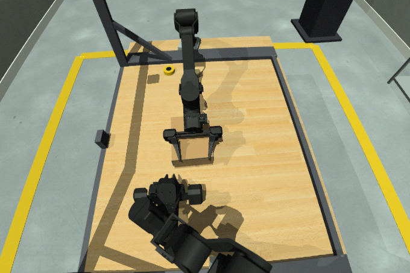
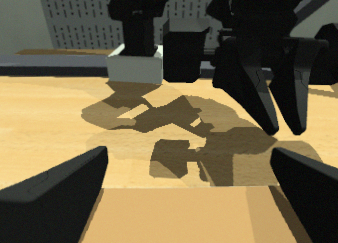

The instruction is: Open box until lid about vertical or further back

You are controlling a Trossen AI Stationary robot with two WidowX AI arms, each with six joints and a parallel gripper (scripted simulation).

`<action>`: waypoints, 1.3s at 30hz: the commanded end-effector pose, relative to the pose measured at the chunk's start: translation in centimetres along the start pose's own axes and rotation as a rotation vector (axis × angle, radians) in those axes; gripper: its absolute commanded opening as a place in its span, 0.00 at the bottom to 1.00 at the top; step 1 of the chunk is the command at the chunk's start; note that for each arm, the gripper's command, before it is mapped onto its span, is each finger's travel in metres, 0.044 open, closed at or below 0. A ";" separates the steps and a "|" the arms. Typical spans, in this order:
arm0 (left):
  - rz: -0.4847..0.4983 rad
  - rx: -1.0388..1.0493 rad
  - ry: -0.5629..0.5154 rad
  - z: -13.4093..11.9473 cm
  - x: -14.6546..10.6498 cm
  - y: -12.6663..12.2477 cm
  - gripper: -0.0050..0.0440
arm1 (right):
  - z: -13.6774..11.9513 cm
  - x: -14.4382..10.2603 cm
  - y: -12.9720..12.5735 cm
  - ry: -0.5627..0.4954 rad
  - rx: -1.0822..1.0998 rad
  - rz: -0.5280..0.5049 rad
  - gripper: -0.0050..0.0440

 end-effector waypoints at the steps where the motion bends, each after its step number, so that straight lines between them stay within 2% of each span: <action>1: 0.013 0.003 0.079 -3.4 0.5 0.6 1.00 | 0.1 0.0 0.1 -0.004 0.007 -0.001 0.27; 17: 0.013 0.003 0.077 -3.6 0.6 0.6 1.00 | 0.1 0.0 0.1 -0.004 0.007 -0.001 0.27; 18: 0.008 0.003 0.051 -2.3 0.5 0.4 1.00 | 0.1 0.0 0.1 -0.004 0.007 -0.001 0.27; 26: 0.008 0.003 0.051 -2.3 0.5 0.4 1.00 | 0.0 0.3 0.2 -0.010 0.008 0.000 0.27; 32: 0.008 0.003 0.051 -2.3 0.5 0.4 1.00 | -0.9 2.5 0.5 -0.028 -0.007 -0.004 0.27; 39: 0.008 0.003 0.051 -2.3 0.5 0.4 1.00 | -1.5 3.7 0.5 -0.060 -0.001 -0.003 0.27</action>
Point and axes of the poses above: on each arm, the point midway between the two fingers, 35 mm back from their tips, its own x axis out along the fingers, its own y axis across the jaws, z = x × y, the point moved 8 cm from there along -x, back along the fingers, and after that the axes turned 8 degrees about -x, right-handed, at the moved point
